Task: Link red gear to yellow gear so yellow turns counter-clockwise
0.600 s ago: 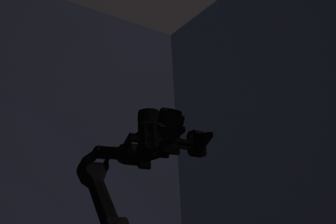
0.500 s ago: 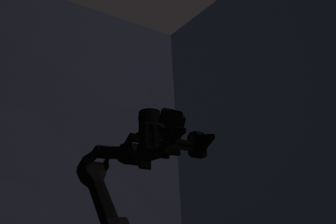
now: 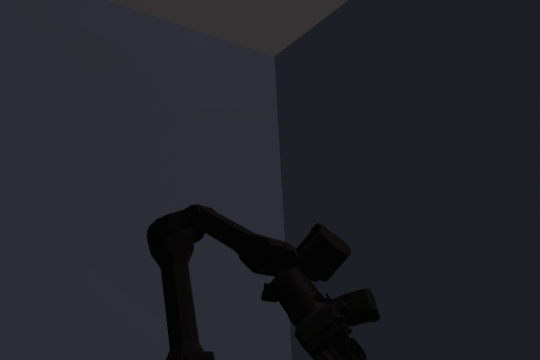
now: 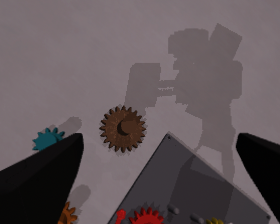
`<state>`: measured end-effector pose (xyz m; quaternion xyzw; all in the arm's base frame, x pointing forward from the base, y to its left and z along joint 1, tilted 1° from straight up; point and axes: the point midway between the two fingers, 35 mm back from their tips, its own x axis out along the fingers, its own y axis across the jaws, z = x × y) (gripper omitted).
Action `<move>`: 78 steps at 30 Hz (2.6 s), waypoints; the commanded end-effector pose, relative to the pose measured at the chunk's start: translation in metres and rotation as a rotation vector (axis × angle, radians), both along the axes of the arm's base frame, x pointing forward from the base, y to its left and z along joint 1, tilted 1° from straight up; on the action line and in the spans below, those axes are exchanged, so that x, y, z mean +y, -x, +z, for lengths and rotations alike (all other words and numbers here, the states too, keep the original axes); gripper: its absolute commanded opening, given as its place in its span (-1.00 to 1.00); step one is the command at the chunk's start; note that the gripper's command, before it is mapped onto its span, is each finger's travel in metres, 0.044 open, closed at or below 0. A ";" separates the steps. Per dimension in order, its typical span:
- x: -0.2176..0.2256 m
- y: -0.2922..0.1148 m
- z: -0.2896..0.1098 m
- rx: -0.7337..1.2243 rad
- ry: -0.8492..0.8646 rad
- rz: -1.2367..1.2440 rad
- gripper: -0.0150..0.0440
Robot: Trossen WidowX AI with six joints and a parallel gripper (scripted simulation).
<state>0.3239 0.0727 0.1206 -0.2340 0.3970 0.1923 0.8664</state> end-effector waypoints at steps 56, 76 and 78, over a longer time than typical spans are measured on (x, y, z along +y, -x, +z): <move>0.017 0.082 -0.133 0.580 0.284 0.443 1.00; 0.017 0.082 -0.133 0.580 0.284 0.443 -0.36; 0.017 0.082 -0.133 0.580 0.284 0.443 -0.40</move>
